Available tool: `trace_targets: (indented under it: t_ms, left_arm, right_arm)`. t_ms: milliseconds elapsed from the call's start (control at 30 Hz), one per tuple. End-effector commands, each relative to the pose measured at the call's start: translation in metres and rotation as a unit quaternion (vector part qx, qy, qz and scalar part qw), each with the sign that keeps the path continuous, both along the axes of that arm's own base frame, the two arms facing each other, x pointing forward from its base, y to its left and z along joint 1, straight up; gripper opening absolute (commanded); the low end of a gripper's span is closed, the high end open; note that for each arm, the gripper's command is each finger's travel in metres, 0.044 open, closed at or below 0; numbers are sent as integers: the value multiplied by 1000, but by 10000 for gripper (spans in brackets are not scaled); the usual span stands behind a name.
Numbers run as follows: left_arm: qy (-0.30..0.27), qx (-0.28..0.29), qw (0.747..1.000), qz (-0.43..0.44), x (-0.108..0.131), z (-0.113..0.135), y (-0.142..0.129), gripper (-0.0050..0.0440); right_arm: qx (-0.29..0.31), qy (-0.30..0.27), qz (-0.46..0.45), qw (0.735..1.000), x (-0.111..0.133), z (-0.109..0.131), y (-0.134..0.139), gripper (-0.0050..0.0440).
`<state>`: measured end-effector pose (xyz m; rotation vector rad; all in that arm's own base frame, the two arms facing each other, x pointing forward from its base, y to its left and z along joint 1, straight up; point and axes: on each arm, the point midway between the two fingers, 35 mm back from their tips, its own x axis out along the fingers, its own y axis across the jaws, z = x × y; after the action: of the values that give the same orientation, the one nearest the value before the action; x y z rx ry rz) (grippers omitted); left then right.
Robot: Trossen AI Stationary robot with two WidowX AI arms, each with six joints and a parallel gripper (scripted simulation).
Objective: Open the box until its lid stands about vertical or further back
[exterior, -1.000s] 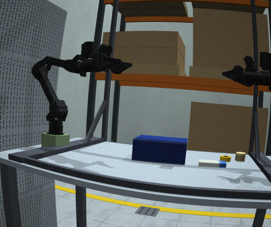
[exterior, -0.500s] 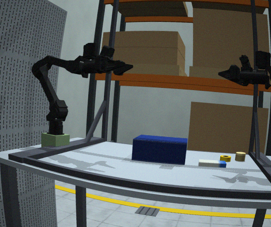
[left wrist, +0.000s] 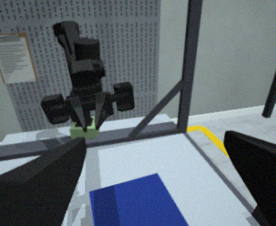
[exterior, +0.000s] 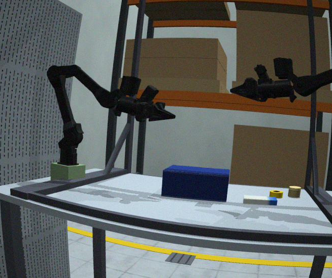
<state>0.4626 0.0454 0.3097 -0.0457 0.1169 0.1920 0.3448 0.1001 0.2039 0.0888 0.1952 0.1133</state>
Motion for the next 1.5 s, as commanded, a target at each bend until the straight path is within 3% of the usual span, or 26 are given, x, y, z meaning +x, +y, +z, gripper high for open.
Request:
trace_targets:
  t_ms: [0,300,400,667,833,1067,1100,1200,1467]
  left_arm:
    - [6,-7,1000,28,46,-1,17,440]
    - [49,-17,994,91,135,-72,58,440]
    - [51,-18,994,97,144,-80,62,440]
    - [86,-25,985,149,193,-171,98,440]
    - [94,-26,982,165,204,-201,108,440]
    - [95,-26,982,163,205,-203,106,440]
    - [86,-26,983,163,205,-191,106,440]
    - [100,-25,981,162,204,-212,106,440]
    - [103,-25,981,162,204,-230,106,440]
  right_arm:
    - [2,28,10,1000,-3,-34,29,80]
    - [-18,81,39,996,-39,-106,85,80]
    - [-21,85,42,995,-43,-113,89,80]
    - [-55,108,65,991,-89,-164,116,80]
    - [-67,111,72,989,-104,-177,120,80]
    - [-64,109,73,989,-104,-176,122,80]
    - [-65,109,73,989,-104,-176,122,80]
    - [-62,107,74,990,-103,-173,123,80]
    - [-62,107,74,990,-103,-173,123,80]
